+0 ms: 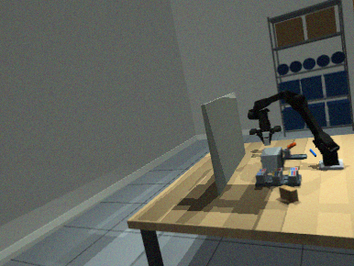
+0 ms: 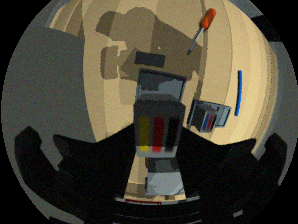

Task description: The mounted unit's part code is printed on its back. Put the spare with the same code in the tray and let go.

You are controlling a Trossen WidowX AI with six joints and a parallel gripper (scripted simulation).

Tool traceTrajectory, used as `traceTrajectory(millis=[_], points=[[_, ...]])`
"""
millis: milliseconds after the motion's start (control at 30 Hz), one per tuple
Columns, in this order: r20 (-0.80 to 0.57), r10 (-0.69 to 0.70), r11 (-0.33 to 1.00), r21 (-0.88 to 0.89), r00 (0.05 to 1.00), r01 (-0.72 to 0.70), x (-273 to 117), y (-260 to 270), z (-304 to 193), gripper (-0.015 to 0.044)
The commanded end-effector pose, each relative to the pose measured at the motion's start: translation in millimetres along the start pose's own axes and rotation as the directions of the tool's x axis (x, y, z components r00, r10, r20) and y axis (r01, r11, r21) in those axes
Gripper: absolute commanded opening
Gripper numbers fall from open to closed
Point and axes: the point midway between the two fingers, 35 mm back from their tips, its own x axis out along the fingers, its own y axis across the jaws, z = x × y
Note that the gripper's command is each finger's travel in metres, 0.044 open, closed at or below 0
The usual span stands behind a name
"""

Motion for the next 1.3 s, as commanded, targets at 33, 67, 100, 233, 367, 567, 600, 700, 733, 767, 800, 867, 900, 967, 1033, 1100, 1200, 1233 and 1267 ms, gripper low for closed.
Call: traceTrajectory(millis=[33,67,100,233,367,567,600,700,733,767,800,867,900,967,1033,1100,1200,1233,1267], points=[[-0.001,0.003,1.0,0.006,1.0,-0.003,4,1,0,0.0],[-0.001,0.003,1.0,0.006,1.0,-0.003,4,1,0,0.0],[-0.001,0.003,1.0,0.006,1.0,-0.003,5,1,0,0.0],[-0.001,0.003,1.0,0.006,1.0,-0.003,8,1,0,0.0],[-0.001,0.002,1.0,0.006,1.0,-0.002,11,1,0,0.0],[-0.002,0.002,1.0,0.006,1.0,-0.002,15,0,0,0.0],[-0.002,0.002,1.0,0.006,1.0,-0.002,15,0,0,0.0],[-0.002,0.002,1.0,0.006,1.0,-0.002,18,0,0,0.0],[-0.002,0.002,1.0,0.006,1.0,-0.002,18,0,0,0.0],[-0.002,0.002,1.0,0.006,1.0,-0.002,19,0,0,0.0],[-0.002,0.002,1.0,0.006,1.0,-0.002,20,0,0,0.0],[-0.002,0.001,1.0,0.006,1.0,-0.001,21,0,0,0.0],[-0.002,0.001,1.0,0.006,1.0,-0.001,22,0,0,0.0],[-0.002,0.001,1.0,0.006,1.0,-0.001,23,0,-1,0.0],[-0.002,0.001,1.0,0.006,1.0,-0.001,24,0,-1,0.0],[-0.002,0.001,1.0,0.006,1.0,-0.001,26,0,-1,0.0],[-0.002,0.001,1.0,0.006,1.0,-0.001,28,0,-1,0.0],[-0.002,0.001,1.0,0.006,1.0,-0.001,29,0,-1,0.0],[-0.002,0.001,1.0,0.006,1.0,-0.001,29,0,-1,0.0]])
